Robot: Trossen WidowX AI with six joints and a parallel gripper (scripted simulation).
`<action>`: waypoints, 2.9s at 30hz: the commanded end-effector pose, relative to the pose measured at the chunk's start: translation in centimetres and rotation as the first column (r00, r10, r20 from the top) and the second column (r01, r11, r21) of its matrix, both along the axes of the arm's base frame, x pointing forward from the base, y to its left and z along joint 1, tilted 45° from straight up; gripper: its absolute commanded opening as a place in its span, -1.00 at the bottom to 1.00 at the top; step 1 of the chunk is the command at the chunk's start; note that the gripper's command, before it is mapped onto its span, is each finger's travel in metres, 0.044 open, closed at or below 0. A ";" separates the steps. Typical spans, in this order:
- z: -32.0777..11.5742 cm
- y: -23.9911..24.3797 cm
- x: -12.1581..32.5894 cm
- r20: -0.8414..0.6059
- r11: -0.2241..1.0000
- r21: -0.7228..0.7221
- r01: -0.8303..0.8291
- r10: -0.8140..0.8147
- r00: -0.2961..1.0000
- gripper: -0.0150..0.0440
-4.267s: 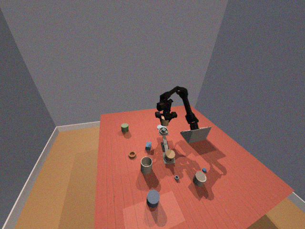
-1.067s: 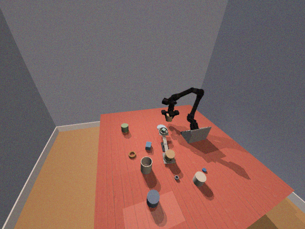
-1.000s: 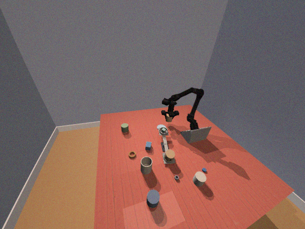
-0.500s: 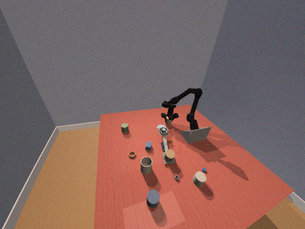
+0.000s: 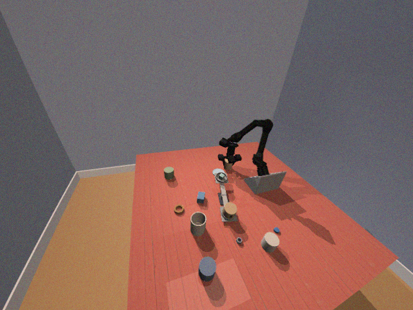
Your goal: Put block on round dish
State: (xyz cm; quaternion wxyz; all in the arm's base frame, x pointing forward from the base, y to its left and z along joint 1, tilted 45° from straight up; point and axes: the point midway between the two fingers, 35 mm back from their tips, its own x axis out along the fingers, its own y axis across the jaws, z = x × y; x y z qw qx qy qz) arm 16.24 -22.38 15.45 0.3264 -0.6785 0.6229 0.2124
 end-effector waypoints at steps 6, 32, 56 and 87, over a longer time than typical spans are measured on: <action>0.0 0.0 0.0 0.002 1.000 -0.001 0.001 -0.001 1.000 0.67; 2.8 6.4 3.0 0.137 0.992 0.097 0.075 -0.088 0.987 0.39; -5.0 22.3 11.1 0.439 0.867 0.235 0.440 -0.499 0.747 0.39; -7.7 19.6 11.6 0.440 0.867 0.235 0.440 -0.498 0.747 0.39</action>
